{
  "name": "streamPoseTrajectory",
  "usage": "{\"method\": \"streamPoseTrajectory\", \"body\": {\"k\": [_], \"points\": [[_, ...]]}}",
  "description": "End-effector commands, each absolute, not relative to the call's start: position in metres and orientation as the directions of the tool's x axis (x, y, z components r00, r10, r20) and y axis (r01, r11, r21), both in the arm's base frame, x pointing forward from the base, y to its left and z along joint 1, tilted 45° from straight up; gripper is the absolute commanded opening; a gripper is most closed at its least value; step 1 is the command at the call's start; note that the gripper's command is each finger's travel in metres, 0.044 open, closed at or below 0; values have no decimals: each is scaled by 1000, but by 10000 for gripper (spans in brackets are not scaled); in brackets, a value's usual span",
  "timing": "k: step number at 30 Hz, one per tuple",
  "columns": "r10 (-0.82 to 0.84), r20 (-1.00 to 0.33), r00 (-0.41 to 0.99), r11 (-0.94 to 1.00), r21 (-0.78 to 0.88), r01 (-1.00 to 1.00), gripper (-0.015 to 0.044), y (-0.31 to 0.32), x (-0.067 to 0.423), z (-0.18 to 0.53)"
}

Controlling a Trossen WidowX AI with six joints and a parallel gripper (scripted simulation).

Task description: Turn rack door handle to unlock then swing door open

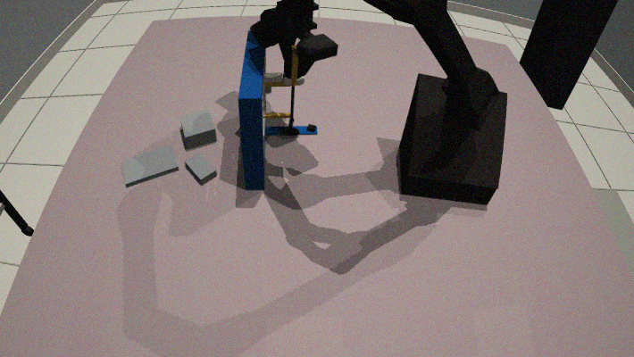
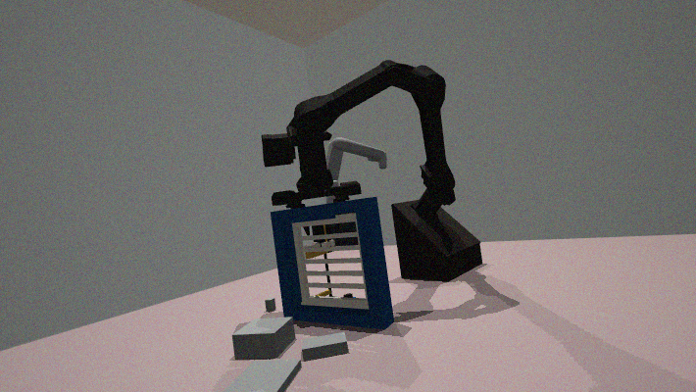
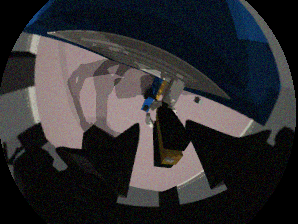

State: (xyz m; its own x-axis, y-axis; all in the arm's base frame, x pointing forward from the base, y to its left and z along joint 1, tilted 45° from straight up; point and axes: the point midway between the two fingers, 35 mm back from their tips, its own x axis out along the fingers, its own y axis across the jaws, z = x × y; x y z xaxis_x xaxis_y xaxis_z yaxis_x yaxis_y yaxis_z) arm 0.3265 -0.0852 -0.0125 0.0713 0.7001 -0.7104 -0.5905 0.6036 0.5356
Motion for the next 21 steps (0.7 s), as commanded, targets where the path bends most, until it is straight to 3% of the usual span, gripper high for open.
{"method": "streamPoseTrajectory", "body": {"k": [1, 11, 21], "points": [[702, -708, 75, 521, 439, -732, 291, -85, 327, -12], [702, -708, 75, 227, 123, -966, 291, -85, 327, -12], [702, -708, 75, -121, -222, -967, 291, -85, 327, -12]]}}
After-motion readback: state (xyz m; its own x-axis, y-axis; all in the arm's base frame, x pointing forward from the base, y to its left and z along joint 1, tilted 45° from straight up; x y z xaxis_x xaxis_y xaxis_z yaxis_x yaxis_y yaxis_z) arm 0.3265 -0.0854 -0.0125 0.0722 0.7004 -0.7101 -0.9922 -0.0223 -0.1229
